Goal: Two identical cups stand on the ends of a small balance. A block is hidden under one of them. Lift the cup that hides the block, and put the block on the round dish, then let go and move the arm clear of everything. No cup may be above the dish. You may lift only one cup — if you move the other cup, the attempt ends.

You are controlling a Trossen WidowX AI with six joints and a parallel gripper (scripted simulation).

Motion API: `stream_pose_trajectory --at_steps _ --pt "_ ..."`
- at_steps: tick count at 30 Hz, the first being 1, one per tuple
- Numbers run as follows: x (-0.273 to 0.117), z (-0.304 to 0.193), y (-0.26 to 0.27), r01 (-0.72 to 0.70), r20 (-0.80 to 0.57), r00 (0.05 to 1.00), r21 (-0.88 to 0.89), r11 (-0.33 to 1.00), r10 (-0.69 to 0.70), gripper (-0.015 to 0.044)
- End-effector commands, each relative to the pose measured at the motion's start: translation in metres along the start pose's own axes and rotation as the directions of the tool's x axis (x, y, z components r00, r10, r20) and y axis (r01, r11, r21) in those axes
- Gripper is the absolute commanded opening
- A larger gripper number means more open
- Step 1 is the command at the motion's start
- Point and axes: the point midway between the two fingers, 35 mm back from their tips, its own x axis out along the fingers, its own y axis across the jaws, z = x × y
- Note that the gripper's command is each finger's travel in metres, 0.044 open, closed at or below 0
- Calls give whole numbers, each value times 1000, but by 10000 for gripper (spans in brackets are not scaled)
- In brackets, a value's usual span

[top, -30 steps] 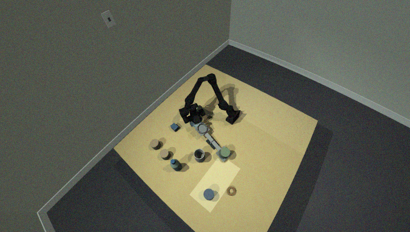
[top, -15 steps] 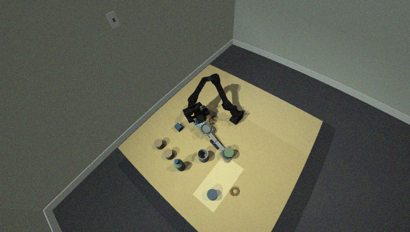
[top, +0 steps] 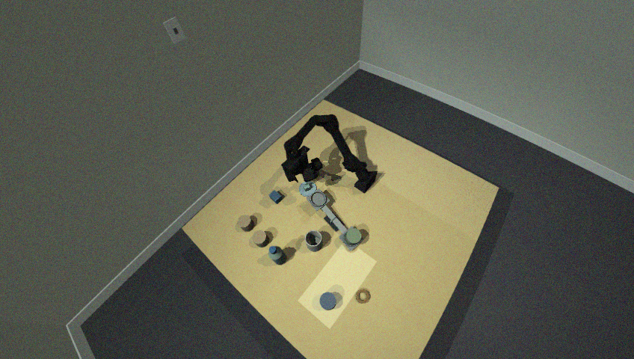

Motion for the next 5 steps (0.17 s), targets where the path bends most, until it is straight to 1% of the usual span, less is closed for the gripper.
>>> stream_pose_trajectory --at_steps 1,5 --pt "-3 0 0 -5 -4 1000 0 1000 5 440" --pt "-3 0 0 -5 -4 1000 0 1000 5 440"
